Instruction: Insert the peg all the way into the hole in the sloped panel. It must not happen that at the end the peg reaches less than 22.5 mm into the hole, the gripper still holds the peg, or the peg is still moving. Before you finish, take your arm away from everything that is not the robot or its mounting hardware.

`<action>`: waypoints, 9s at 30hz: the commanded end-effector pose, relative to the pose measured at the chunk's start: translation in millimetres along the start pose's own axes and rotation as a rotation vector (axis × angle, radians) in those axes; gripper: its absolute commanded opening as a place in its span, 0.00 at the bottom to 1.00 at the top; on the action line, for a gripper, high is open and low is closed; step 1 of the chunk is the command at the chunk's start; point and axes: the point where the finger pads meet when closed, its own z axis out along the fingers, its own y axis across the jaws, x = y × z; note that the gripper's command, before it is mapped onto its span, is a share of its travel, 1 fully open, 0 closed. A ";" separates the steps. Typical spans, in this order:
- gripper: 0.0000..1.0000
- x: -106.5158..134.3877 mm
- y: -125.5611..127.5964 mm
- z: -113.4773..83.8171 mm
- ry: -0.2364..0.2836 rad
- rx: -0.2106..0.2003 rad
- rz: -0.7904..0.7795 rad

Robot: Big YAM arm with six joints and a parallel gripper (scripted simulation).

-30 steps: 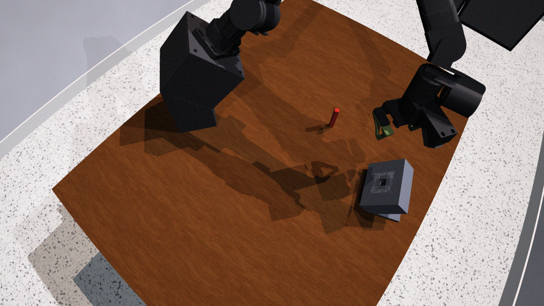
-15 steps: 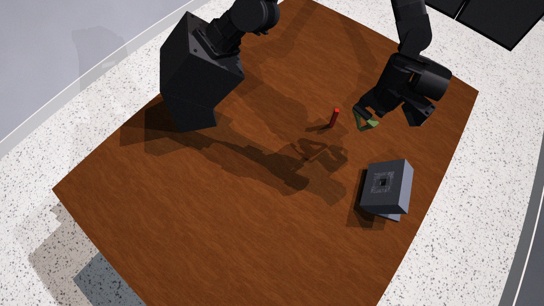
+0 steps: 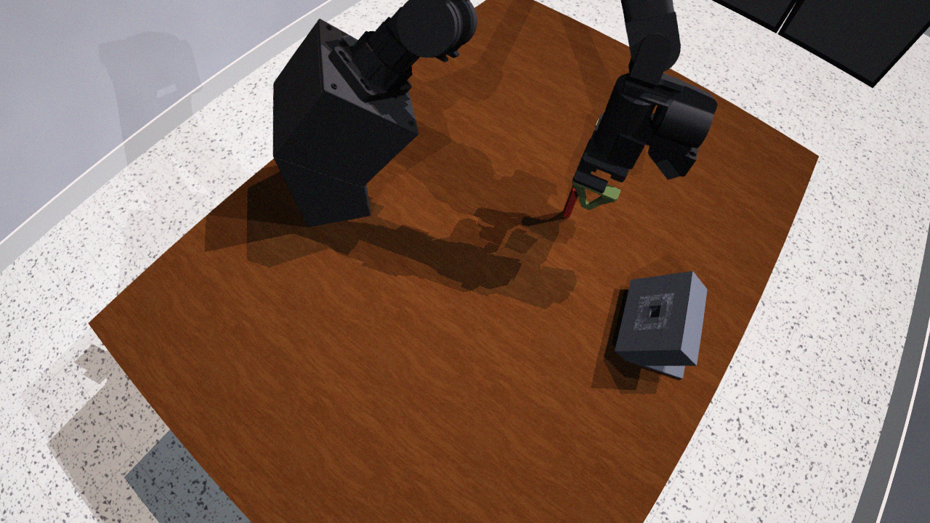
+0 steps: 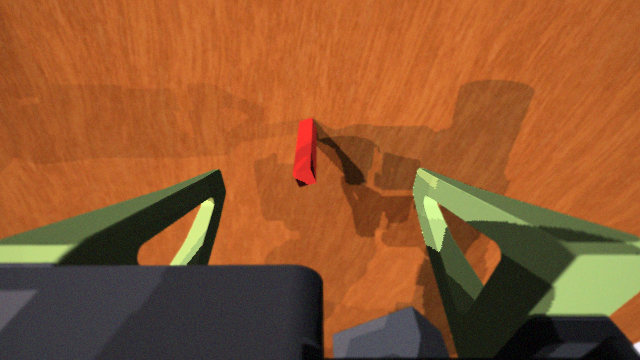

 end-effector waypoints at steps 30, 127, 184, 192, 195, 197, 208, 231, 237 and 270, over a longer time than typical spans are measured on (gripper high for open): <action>1.00 22.2 10.5 25.7 -0.020 -0.001 -0.313; 0.00 10.1 -20.0 -9.0 -0.112 0.003 -0.215; 0.00 -29.2 -73.0 5.9 -0.363 0.001 -0.118; 0.00 -31.5 -79.1 6.2 -0.390 0.000 -0.109; 0.00 -33.2 -82.0 6.0 -0.405 -0.001 -0.105; 0.00 -36.5 -83.1 5.4 -0.417 -0.002 -0.106; 0.00 -39.2 -92.5 4.4 -0.458 -0.002 -0.093; 0.00 -45.5 -110.9 -0.4 -0.553 -0.008 -0.074; 0.00 -43.7 -115.1 -1.4 -0.571 -0.009 -0.067; 0.00 -43.7 -136.2 -14.6 -0.697 -0.017 -0.053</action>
